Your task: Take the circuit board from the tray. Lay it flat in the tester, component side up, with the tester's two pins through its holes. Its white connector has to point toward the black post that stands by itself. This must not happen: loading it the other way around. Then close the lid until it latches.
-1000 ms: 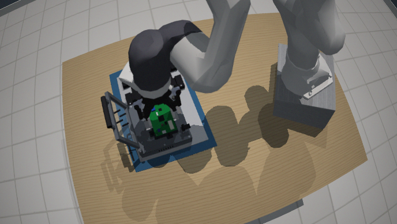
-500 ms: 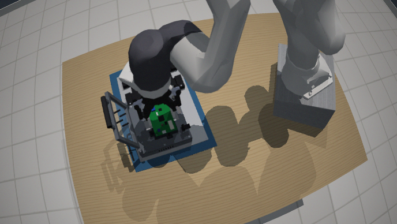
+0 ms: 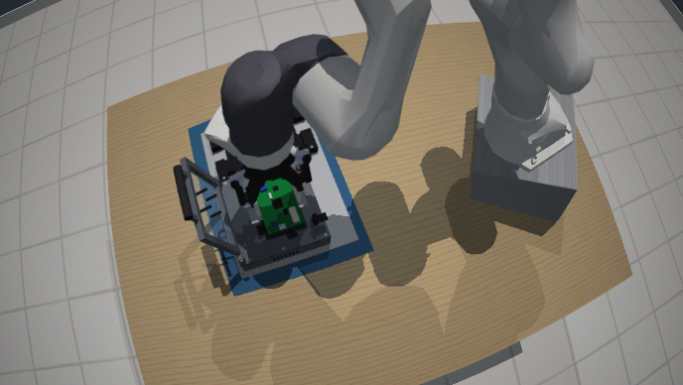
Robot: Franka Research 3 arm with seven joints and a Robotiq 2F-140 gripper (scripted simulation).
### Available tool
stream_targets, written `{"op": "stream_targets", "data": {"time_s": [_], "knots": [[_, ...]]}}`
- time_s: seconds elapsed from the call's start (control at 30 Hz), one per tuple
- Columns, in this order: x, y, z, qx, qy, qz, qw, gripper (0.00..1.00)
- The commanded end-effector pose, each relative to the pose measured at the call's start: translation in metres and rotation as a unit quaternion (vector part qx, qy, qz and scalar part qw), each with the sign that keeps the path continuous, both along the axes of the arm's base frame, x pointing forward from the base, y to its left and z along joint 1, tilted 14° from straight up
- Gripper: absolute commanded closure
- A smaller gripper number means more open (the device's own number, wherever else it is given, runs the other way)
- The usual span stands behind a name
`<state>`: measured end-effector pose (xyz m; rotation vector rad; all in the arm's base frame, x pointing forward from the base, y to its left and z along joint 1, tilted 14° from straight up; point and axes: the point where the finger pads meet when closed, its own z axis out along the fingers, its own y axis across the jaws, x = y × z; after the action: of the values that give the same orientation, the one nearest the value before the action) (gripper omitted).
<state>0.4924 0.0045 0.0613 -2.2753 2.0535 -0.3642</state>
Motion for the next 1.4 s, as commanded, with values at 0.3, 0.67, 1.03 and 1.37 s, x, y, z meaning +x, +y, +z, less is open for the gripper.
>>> {"op": "stream_targets", "data": {"time_s": [0.3, 0.67, 1.03, 1.37], "knots": [[-0.0002, -0.0017, 0.0002, -0.001, -0.001, 0.001, 1.000, 0.54], [0.0001, -0.0018, -0.0009, -0.001, -0.001, 0.001, 1.000, 0.54], [0.0006, -0.0021, -0.0036, -0.001, -0.001, 0.001, 1.000, 0.54], [0.0008, -0.0022, -0.0041, -0.001, -0.001, 0.001, 1.000, 0.54]]}}
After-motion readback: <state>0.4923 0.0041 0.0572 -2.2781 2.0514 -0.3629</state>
